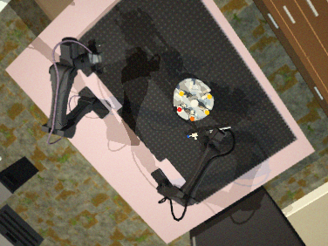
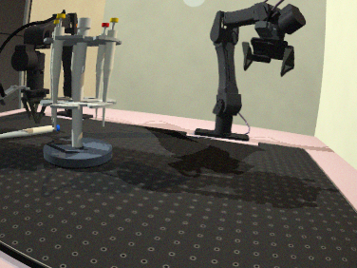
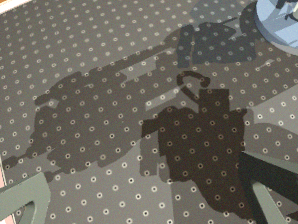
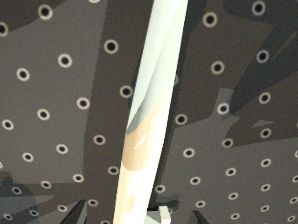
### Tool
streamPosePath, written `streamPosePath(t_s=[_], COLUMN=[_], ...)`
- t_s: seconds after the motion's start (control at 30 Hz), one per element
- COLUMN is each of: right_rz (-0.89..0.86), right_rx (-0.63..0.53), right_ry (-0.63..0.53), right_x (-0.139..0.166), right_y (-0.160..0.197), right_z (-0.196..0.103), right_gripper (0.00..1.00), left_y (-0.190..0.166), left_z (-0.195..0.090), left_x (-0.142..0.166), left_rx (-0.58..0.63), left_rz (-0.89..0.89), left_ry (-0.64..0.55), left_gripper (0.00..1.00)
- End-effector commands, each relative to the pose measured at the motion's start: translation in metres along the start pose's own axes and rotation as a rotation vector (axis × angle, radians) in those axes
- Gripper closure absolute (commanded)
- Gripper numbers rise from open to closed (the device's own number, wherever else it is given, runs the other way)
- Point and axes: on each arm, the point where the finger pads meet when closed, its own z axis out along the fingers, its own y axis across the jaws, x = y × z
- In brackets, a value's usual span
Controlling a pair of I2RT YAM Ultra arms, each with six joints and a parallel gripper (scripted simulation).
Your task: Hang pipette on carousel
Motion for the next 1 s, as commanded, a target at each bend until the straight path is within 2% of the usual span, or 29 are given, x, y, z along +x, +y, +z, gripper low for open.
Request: streamPosePath(t_s=[0.0,0.17,0.2,0.77,0.8,0.97], right_rz=[0.009,0.009,0.002,0.002,0.010,0.011], right_rx=[-0.044,-0.044,-0.015,-0.015,-0.027,-0.007], right_ry=[-0.066,-0.065,-0.022,-0.022,-0.048,-0.026], right_x=[-0.012,-0.012,-0.004,-0.004,-0.010,-0.010], right_y=[0.007,0.007,0.002,0.002,0.004,0.001], right_z=[-0.020,-0.020,-0.007,-0.007,-0.018,-0.010], right_gripper=[0.46,0.46,0.46,0.46,0.46,0.46], left_y=[0.003,0.003,0.003,0.003,0.003,0.003], left_z=[-0.004,-0.004,-0.004,-0.004,-0.004,-0.004], left_x=[-0.007,-0.007,-0.007,-0.007,-0.007,-0.007], left_rx=[-0.008,-0.008,-0.008,-0.008,-0.008,-0.008], left_rz=[0.016,0.016,0.016,0.016,0.016,0.016], left_ry=[-0.029,-0.029,-0.029,-0.029,-0.029,-0.029], left_gripper=[0.00,0.00,0.00,0.00,0.00,0.00])
